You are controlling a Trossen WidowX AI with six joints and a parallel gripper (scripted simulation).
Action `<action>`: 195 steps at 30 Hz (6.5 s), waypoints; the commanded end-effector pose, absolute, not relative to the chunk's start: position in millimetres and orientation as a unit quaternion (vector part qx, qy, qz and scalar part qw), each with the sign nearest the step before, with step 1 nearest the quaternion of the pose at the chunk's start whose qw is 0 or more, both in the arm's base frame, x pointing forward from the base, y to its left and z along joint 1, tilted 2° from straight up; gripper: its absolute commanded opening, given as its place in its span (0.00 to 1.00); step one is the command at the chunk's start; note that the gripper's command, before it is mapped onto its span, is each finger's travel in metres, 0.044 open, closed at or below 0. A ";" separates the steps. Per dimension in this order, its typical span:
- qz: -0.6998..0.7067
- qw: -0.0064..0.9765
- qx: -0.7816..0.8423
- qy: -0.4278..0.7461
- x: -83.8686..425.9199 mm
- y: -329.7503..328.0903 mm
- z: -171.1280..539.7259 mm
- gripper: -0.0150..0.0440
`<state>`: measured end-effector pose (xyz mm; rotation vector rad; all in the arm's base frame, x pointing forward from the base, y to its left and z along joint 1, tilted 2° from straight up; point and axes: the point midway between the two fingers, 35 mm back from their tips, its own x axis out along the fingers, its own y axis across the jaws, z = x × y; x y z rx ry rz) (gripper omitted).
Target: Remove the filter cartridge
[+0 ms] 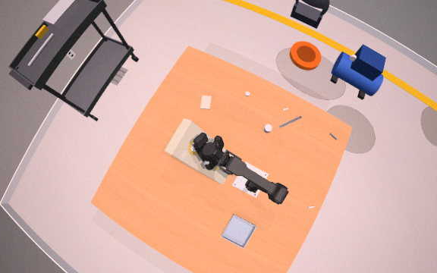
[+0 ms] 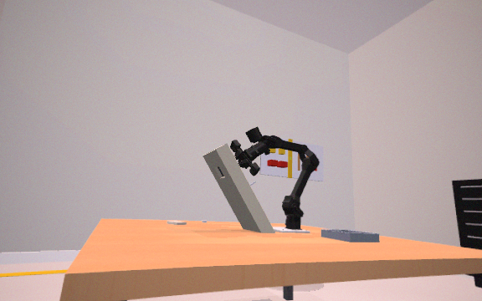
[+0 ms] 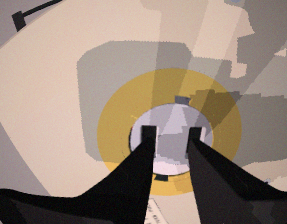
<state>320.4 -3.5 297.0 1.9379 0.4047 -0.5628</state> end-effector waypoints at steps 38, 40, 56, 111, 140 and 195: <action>-0.235 0.515 0.807 0.167 334.8 -3.3 287.2 0.41; -0.235 0.515 0.807 0.167 335.3 -3.3 286.9 0.41; -0.232 0.525 0.801 0.170 331.7 -3.1 289.3 0.25; -0.054 0.930 0.226 0.284 315.2 -4.6 302.7 0.25; -0.063 0.923 0.251 0.285 248.2 -4.6 287.6 0.25; -0.042 0.915 0.142 0.375 254.5 -6.7 343.6 0.77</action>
